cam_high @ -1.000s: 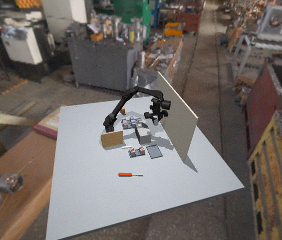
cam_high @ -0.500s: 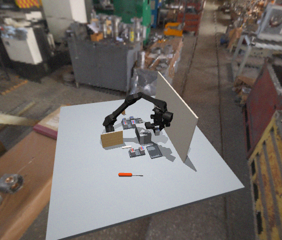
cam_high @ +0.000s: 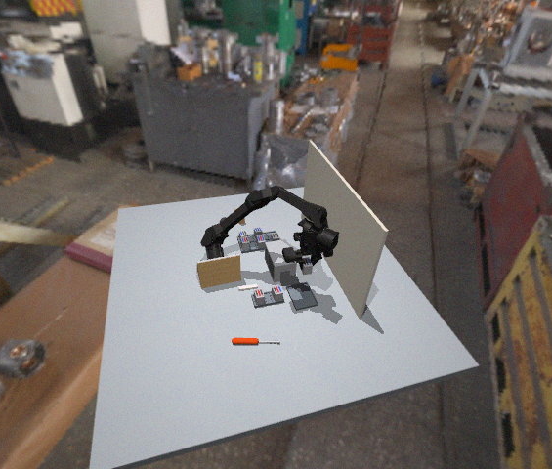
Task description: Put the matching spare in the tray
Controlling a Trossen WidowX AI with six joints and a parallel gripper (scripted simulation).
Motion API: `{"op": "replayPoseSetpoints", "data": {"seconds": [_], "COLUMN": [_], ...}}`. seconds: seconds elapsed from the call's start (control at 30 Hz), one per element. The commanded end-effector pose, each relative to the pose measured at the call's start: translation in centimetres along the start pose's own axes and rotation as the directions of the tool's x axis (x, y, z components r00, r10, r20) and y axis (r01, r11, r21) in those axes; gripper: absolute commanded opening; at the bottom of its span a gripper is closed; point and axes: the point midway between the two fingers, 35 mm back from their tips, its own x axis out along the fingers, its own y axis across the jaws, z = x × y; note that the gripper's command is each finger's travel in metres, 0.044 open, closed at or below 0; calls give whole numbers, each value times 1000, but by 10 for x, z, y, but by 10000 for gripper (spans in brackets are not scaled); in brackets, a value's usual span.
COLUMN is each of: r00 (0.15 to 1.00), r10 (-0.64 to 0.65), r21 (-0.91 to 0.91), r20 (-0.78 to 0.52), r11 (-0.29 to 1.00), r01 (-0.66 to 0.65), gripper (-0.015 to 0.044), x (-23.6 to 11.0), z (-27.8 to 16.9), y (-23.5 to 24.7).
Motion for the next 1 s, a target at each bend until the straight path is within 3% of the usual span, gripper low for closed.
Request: {"op": "replayPoseSetpoints", "data": {"seconds": [0.0, 0.97], "r00": [1000, 1000], "r10": [2, 1], "r21": [-3, -3], "r20": [1, 0], "r11": [1000, 1000], "r01": [-2, -1], "gripper": [0, 0], "x": [5, 31], "z": [-2, -4], "y": [0, -4]}}
